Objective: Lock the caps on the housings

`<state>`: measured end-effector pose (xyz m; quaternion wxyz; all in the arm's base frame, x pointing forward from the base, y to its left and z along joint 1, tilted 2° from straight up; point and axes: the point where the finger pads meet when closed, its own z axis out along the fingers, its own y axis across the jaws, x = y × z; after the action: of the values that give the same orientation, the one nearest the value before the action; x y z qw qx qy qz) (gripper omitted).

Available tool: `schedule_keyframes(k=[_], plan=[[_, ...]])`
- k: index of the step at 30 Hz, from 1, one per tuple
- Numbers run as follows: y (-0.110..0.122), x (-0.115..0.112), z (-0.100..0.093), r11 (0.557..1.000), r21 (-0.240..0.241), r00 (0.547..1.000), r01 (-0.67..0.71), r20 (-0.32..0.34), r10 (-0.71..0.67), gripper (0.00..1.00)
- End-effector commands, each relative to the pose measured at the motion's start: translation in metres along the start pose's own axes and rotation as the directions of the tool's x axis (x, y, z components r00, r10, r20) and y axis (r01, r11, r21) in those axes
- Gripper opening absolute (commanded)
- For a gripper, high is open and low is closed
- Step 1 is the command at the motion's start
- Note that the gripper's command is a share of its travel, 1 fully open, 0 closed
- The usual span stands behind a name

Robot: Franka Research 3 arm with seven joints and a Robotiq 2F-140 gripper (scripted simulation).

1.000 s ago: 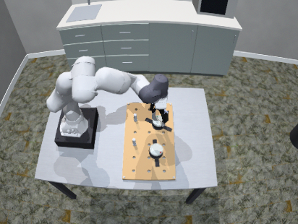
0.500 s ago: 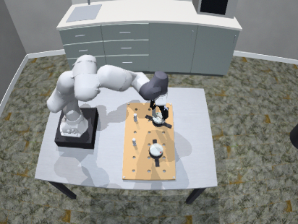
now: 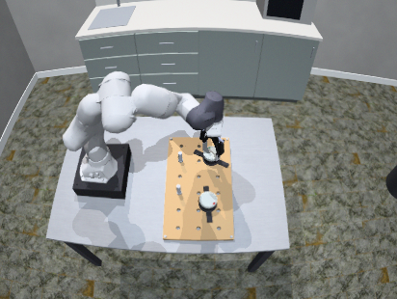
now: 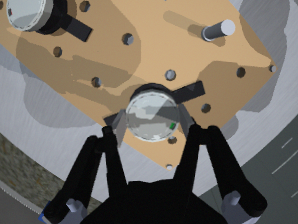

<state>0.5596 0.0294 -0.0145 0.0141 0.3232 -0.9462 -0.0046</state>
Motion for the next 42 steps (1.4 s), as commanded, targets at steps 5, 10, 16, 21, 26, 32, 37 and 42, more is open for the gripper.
schedule_keyframes(k=[5,10,16,21,26,32,37,42], plan=[[0.006,-0.006,0.0,1.0,-0.001,1.0,-0.024,-0.002,0.024,0.1],[0.011,-0.011,0.0,1.0,-0.001,1.0,-0.024,-0.002,0.024,0.1],[0.015,-0.016,0.0,1.0,-0.001,1.0,-0.024,-0.002,0.024,0.1],[0.017,-0.018,0.0,1.0,-0.001,1.0,-0.024,-0.002,0.024,0.1],[0.02,-0.021,0.0,1.0,-0.001,1.0,-0.024,-0.002,0.024,0.1],[0.023,-0.024,0.0,1.0,-0.001,1.0,-0.024,-0.002,0.024,0.1],[0.023,-0.025,0.0,1.0,-0.001,1.0,-0.024,-0.002,0.024,0.1],[0.024,-0.025,0.0,1.0,-0.001,1.0,-0.024,-0.002,0.024,0.1]])
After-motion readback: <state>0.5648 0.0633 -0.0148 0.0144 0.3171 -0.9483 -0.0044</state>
